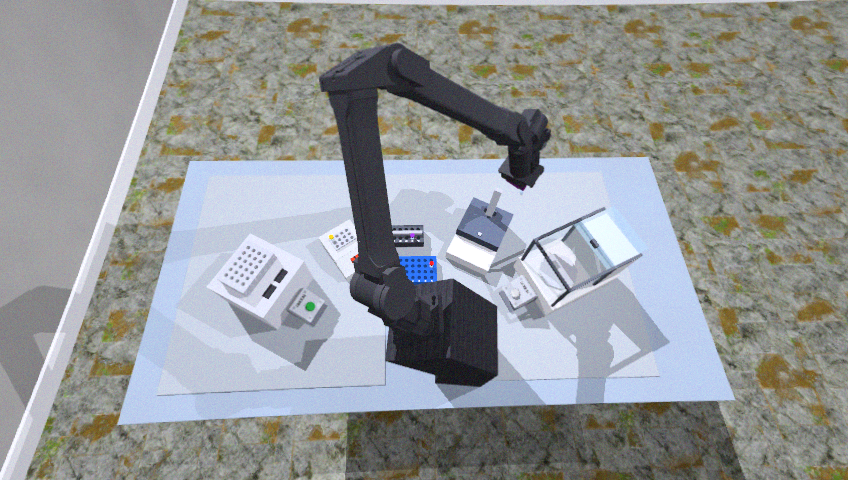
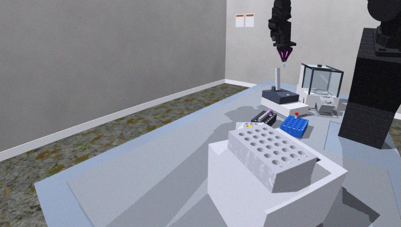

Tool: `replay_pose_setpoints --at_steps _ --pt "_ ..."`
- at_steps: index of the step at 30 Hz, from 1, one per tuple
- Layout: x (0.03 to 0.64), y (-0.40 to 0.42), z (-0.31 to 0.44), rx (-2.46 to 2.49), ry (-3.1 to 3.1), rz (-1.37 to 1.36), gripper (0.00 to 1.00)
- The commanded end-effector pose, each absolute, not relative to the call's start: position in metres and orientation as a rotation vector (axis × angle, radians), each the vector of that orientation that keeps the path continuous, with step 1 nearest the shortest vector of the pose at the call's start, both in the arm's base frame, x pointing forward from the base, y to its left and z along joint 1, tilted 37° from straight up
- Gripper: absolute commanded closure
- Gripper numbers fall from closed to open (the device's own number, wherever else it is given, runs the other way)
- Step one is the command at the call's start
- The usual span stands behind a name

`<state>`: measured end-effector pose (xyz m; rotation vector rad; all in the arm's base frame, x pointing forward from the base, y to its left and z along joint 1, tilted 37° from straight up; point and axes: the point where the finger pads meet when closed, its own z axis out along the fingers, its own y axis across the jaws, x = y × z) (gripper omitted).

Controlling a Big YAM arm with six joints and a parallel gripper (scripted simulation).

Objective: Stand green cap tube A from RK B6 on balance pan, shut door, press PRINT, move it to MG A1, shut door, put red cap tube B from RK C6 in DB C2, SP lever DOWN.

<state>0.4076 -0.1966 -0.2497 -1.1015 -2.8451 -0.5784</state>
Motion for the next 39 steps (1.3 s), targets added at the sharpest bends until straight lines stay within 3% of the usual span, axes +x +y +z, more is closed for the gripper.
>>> replay_pose_setpoints --at_steps 1,14,39 --pt "0.438 -0.179 -0.234 -1.085 -2.915 -0.558 0.91" --pt "0.476 -0.104 -0.209 -0.928 -3.031 -0.589 0.91" --pt "0.445 0.074 -0.160 -0.450 -3.104 -0.835 0.91"
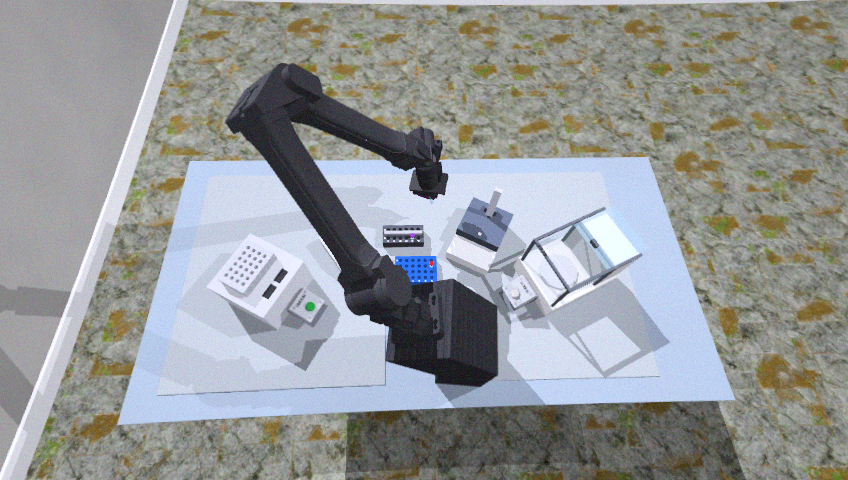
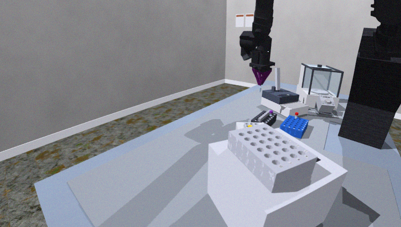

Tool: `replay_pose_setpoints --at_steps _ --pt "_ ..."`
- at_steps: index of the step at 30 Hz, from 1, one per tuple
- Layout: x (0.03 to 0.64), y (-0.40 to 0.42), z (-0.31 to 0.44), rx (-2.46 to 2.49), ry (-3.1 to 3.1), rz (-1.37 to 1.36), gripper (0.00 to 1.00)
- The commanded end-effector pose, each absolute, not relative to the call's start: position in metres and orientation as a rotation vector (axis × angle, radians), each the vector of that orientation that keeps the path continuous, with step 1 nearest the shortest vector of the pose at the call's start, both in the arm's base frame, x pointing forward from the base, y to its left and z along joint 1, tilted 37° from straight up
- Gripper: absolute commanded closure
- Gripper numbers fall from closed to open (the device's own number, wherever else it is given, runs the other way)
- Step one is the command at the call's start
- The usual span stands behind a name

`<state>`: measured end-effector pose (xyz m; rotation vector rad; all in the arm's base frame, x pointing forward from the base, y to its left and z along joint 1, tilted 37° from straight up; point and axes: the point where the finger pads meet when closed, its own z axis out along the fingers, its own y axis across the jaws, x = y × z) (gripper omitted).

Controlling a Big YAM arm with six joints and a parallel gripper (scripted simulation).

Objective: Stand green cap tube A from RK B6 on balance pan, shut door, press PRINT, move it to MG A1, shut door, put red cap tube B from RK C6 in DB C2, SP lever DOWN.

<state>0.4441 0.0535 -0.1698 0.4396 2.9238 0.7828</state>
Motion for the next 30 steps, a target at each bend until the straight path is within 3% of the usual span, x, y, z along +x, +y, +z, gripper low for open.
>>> replay_pose_setpoints --at_steps 1,19,30 --pt "0.443 0.080 -0.158 0.421 2.905 0.782 0.91" --pt "0.381 0.188 -0.123 0.065 2.888 0.968 0.91" --pt "0.372 0.188 -0.128 0.098 2.899 0.965 0.91"
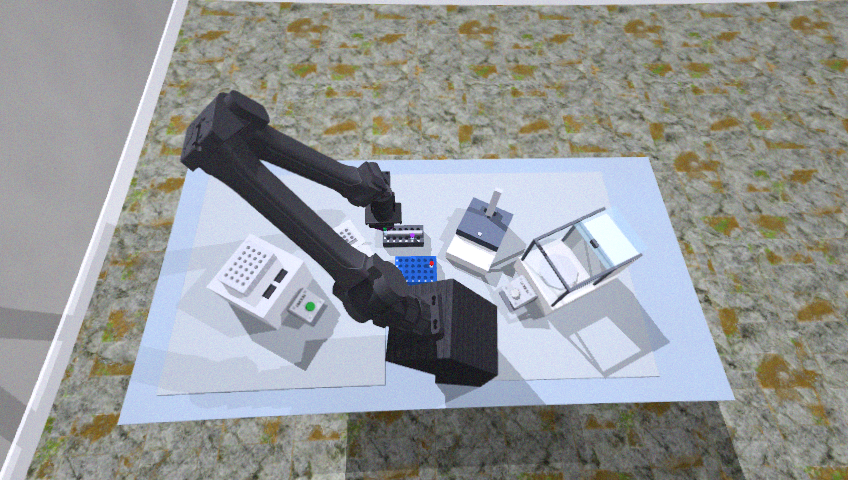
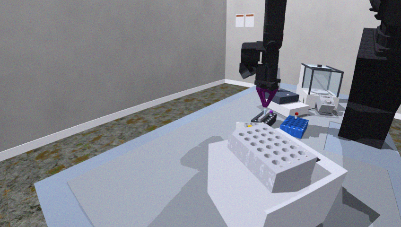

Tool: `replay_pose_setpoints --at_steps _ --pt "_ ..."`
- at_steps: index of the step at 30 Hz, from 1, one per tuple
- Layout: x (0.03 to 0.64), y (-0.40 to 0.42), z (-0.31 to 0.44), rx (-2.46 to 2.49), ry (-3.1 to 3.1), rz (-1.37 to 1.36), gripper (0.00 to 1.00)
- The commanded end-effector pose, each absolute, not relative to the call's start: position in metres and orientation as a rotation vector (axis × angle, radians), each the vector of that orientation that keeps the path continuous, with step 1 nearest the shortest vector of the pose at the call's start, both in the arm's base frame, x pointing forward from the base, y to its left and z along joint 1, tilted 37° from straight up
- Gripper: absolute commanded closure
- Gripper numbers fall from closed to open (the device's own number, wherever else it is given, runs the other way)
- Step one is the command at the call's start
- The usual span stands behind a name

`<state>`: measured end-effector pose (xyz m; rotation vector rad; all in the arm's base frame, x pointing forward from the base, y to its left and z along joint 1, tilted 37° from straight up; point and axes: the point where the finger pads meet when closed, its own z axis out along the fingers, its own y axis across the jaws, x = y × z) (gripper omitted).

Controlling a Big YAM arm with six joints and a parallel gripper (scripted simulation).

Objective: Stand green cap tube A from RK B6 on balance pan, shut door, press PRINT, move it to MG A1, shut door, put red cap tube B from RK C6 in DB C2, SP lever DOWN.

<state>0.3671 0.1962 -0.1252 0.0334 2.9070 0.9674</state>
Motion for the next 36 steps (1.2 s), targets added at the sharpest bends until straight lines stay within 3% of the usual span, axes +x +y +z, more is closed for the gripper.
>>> replay_pose_setpoints --at_steps 1,36 --pt "0.3727 0.1877 -0.1266 0.096 2.895 0.966 0.91" --pt "0.3698 0.1910 -0.1240 0.057 2.899 0.968 0.91"
